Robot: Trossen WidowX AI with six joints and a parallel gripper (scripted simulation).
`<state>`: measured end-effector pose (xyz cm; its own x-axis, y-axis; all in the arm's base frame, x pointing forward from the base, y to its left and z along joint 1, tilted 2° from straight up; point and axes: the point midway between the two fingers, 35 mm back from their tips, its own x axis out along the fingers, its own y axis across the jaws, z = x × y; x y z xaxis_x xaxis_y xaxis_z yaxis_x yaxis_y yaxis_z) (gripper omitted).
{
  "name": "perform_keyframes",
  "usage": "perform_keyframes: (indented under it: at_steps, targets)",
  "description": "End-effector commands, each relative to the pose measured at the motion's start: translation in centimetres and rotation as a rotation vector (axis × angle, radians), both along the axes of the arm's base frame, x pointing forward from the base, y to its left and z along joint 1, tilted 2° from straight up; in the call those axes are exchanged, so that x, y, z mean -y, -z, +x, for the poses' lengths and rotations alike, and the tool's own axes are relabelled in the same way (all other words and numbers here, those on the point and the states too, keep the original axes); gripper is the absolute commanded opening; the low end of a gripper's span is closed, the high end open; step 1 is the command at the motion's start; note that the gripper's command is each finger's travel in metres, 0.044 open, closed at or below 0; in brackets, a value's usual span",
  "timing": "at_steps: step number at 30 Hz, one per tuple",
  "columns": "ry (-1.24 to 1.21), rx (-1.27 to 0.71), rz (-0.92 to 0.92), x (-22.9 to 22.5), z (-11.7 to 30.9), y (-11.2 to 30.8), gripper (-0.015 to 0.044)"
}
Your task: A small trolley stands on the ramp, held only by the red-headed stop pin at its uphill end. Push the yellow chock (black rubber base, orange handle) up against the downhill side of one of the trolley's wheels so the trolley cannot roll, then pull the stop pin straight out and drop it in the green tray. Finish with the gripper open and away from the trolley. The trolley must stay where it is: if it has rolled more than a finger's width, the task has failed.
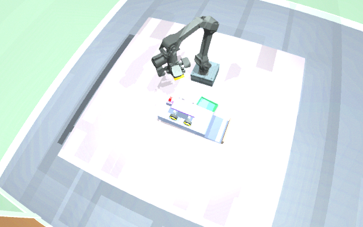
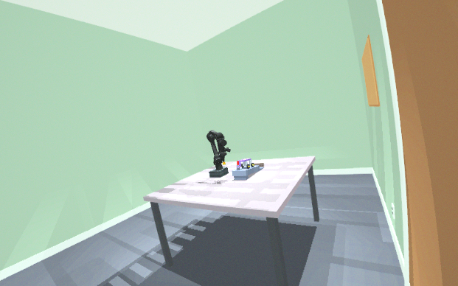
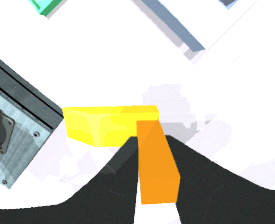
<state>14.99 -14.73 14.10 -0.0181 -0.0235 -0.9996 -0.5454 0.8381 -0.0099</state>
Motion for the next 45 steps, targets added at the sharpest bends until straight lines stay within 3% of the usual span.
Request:
perform_keyframes:
  at_steps: [1,21,30,45]
  targets:
    - [-0.151,-0.006,-0.002,0.1,-0.1,0.0,0.0]
    - [-0.814,-0.022,0.008,0.0,-0.1,0.0,0.0]
    - [-0.819,-0.022,0.008,-0.2,0.1,0.0,0.0]
    - [-0.82,-0.017,0.011,-4.6,2.3,0.4,0.0]
